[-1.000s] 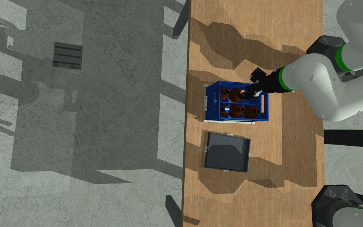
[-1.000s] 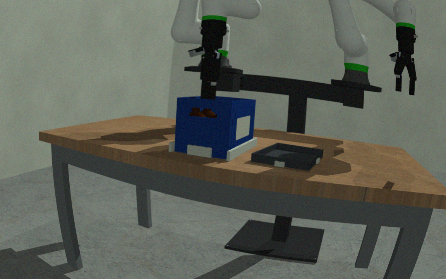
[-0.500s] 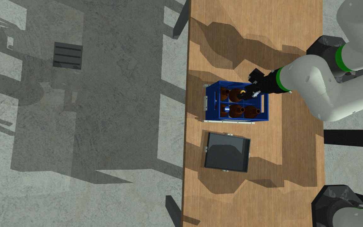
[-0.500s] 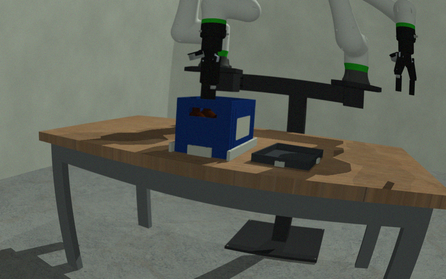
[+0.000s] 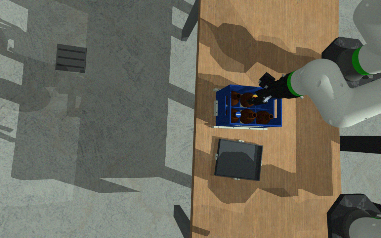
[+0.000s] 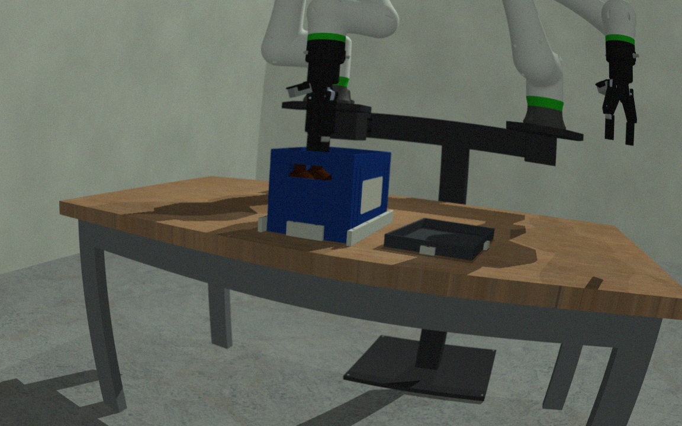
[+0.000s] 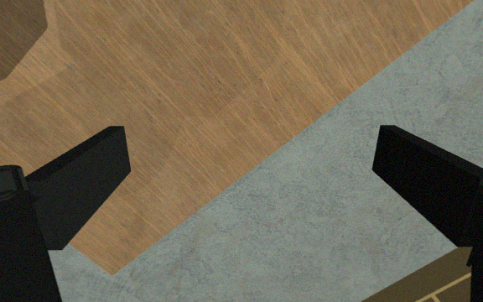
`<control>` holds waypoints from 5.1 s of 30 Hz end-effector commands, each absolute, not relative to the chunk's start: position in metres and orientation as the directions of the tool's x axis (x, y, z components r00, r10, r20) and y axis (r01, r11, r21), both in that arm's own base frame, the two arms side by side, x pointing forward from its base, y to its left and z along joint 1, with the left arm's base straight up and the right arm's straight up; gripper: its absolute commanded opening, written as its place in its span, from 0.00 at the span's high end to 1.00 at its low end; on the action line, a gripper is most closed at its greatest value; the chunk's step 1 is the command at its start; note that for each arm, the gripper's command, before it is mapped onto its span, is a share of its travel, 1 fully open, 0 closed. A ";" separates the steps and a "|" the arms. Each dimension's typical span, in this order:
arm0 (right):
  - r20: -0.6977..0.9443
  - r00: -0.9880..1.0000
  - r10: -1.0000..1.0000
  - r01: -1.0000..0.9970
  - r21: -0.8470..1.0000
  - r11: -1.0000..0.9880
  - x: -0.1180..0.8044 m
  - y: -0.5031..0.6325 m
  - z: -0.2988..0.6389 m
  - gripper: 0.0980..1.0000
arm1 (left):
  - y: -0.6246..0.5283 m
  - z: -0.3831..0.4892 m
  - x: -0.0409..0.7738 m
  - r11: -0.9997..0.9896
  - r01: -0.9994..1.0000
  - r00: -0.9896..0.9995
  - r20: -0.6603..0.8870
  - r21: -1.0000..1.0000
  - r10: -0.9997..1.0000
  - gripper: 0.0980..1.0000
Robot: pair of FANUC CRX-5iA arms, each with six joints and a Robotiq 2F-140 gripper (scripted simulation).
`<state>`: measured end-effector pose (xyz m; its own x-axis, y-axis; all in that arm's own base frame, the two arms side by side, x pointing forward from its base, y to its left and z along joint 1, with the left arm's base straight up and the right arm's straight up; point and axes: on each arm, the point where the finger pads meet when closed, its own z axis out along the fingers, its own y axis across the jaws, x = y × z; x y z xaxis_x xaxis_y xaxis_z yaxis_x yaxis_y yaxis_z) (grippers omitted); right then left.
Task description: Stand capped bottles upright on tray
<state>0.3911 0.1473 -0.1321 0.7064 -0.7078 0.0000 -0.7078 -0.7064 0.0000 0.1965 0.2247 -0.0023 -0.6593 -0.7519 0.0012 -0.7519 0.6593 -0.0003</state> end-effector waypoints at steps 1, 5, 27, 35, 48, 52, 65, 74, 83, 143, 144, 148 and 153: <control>0.000 0.707 -0.708 -0.708 -0.001 -0.707 0.392 0.148 -0.134 0.62 | 0.225 -0.002 0.197 0.659 -0.752 -0.659 0.000 0.000 -0.752 0.00; 0.000 0.707 -0.708 -0.708 -0.001 -0.707 0.392 0.148 -0.139 0.62 | 0.225 -0.002 0.197 0.659 -0.752 -0.659 0.000 0.000 -0.752 0.00; 0.000 0.707 -0.708 -0.708 -0.001 -0.707 0.392 0.148 -0.141 1.00 | 0.225 -0.002 0.197 0.659 -0.752 -0.659 0.000 0.000 -0.752 0.00; 0.000 0.707 -0.708 -0.708 -0.001 -0.707 0.392 0.148 -0.141 1.00 | 0.225 -0.002 0.197 0.659 -0.752 -0.659 0.000 0.000 -0.752 0.00; 0.000 0.707 -0.708 -0.708 -0.001 -0.707 0.392 0.148 -0.141 1.00 | 0.225 -0.002 0.197 0.659 -0.752 -0.659 0.000 0.000 -0.752 0.00; 0.000 0.707 -0.708 -0.708 -0.001 -0.707 0.392 0.148 -0.141 1.00 | 0.225 -0.002 0.197 0.659 -0.752 -0.659 0.000 0.000 -0.752 0.00; 0.000 0.707 -0.708 -0.708 -0.001 -0.707 0.392 0.148 -0.141 1.00 | 0.225 -0.002 0.197 0.659 -0.752 -0.659 0.000 0.000 -0.752 0.00; 0.000 0.707 -0.708 -0.708 -0.001 -0.707 0.392 0.148 -0.141 1.00 | 0.225 -0.002 0.197 0.659 -0.752 -0.659 0.000 0.000 -0.752 0.00; 0.000 0.707 -0.708 -0.708 -0.001 -0.707 0.392 0.148 -0.141 1.00 | 0.225 -0.002 0.197 0.659 -0.752 -0.659 0.000 0.000 -0.752 0.00; 0.001 0.707 -0.708 -0.708 -0.001 -0.707 0.392 0.148 -0.007 1.00 | 0.225 -0.002 0.197 0.659 -0.752 -0.659 0.000 0.000 -0.752 0.00; 0.001 0.707 -0.708 -0.708 -0.001 -0.707 0.392 0.148 -0.004 1.00 | 0.225 -0.002 0.197 0.659 -0.752 -0.659 0.000 0.000 -0.752 0.00; 0.001 0.707 -0.708 -0.708 -0.001 -0.707 0.392 0.148 0.009 1.00 | 0.225 -0.002 0.197 0.659 -0.752 -0.659 0.000 0.000 -0.752 0.00; 0.001 0.707 -0.708 -0.708 -0.001 -0.707 0.392 0.148 0.018 1.00 | 0.225 -0.002 0.197 0.659 -0.752 -0.659 0.000 0.000 -0.752 0.00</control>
